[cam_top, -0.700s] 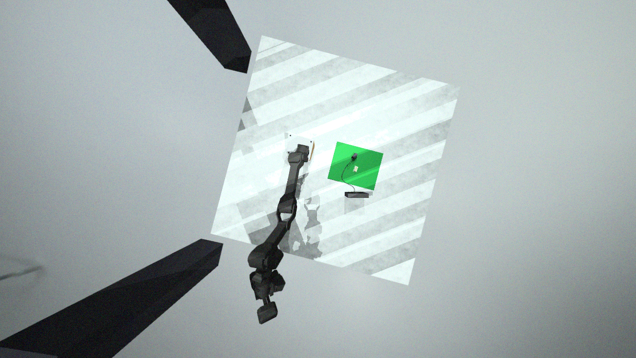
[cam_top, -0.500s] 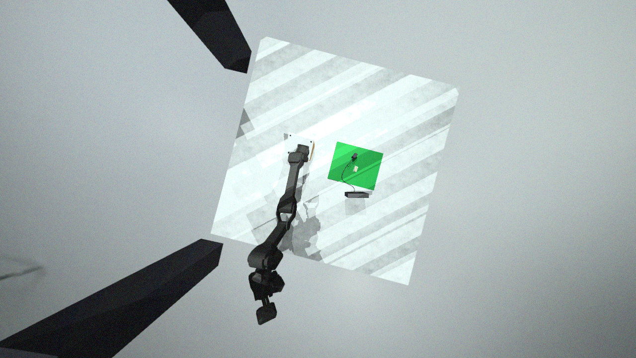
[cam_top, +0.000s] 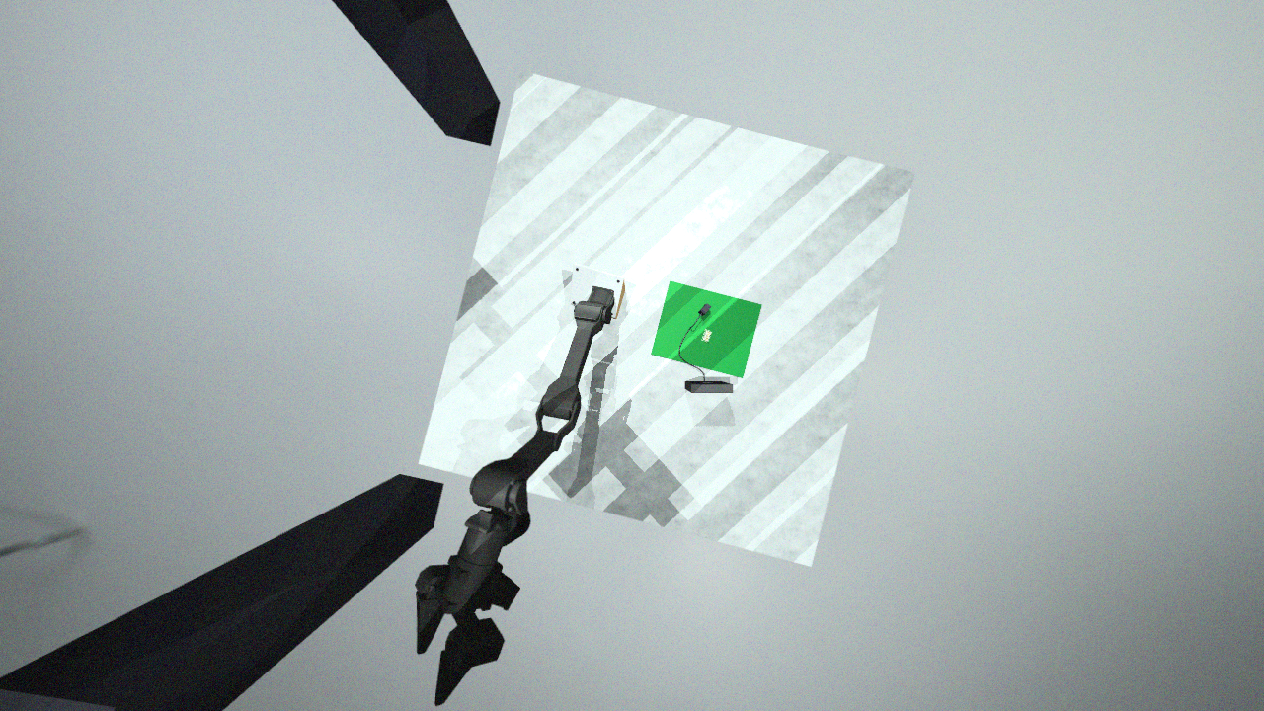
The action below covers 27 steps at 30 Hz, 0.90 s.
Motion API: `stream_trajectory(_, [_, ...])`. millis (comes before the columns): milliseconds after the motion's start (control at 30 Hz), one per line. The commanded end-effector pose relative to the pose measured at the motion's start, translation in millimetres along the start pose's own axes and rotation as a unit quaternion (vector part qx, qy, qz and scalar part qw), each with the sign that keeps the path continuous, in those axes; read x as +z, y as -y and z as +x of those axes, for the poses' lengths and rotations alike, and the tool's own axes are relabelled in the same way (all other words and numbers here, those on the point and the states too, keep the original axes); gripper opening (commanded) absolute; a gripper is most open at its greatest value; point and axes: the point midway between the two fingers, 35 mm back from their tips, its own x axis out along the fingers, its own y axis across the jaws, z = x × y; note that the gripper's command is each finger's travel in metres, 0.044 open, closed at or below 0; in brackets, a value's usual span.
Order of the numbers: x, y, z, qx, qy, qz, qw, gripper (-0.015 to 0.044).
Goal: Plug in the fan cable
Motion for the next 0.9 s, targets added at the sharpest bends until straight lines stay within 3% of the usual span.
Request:
stream_trajectory(0, [-51,43,-26,-0.065,-0.079,-0.041,0.994,0.0440])
stream_trajectory(567, [-83,105,-70,-0.137,-0.155,-0.109,0.972,0.0440])
stream_trajectory(867, [-110,171,-127,-0.215,-0.249,-0.195,0.924,0.0440])
